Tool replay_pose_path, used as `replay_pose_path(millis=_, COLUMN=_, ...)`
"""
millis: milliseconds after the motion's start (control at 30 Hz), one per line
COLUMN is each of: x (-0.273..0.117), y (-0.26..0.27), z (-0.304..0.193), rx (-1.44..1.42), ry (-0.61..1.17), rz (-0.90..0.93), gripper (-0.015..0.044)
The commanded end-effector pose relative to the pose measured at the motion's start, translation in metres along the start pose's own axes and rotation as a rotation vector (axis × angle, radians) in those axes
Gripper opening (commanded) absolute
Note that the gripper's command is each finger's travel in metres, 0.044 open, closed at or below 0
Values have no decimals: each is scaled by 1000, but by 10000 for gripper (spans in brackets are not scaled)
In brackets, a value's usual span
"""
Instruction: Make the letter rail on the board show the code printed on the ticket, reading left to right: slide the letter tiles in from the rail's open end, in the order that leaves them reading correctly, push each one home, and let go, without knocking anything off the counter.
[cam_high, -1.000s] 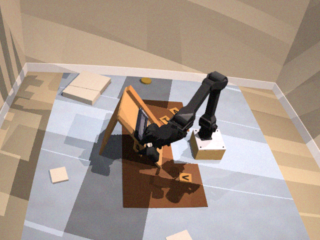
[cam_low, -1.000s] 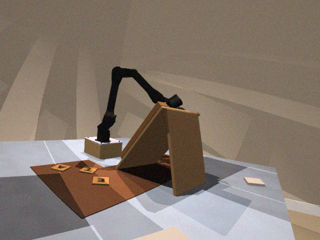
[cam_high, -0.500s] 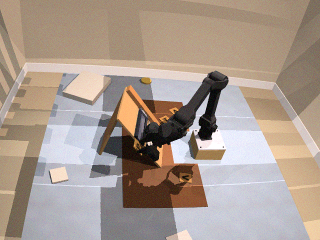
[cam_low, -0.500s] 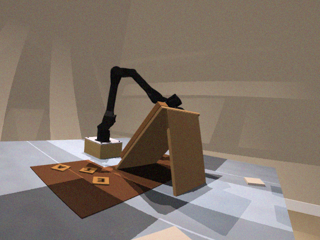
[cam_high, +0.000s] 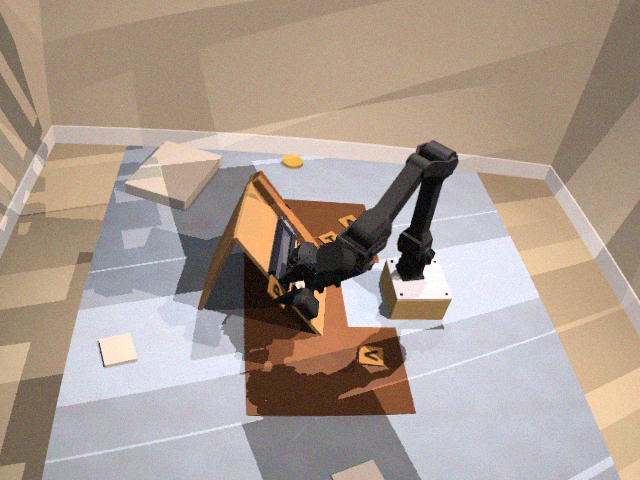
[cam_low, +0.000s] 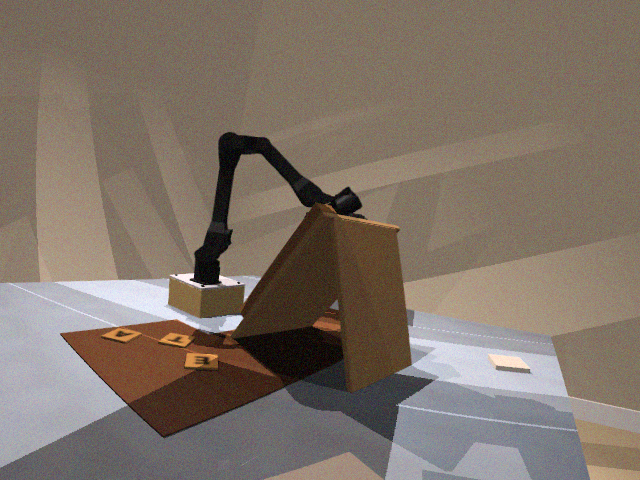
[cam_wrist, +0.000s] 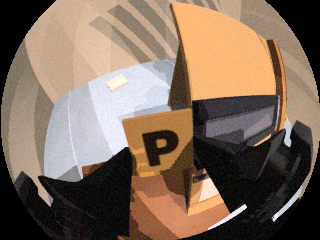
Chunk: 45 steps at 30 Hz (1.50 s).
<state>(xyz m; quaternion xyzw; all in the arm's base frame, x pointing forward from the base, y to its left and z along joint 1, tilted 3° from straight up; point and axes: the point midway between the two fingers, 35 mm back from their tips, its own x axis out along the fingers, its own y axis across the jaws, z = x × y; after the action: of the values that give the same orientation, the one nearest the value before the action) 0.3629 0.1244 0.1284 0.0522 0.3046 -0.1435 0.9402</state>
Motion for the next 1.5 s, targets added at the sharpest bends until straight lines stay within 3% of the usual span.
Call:
replay_pose_path(millis=0, x=0, y=-2, z=1, rx=-2, ry=-1, rz=5, gripper=0)
replay_pose_path(millis=1467, x=0, y=-24, z=1, rx=-4, ry=-1, rz=3, gripper=0)
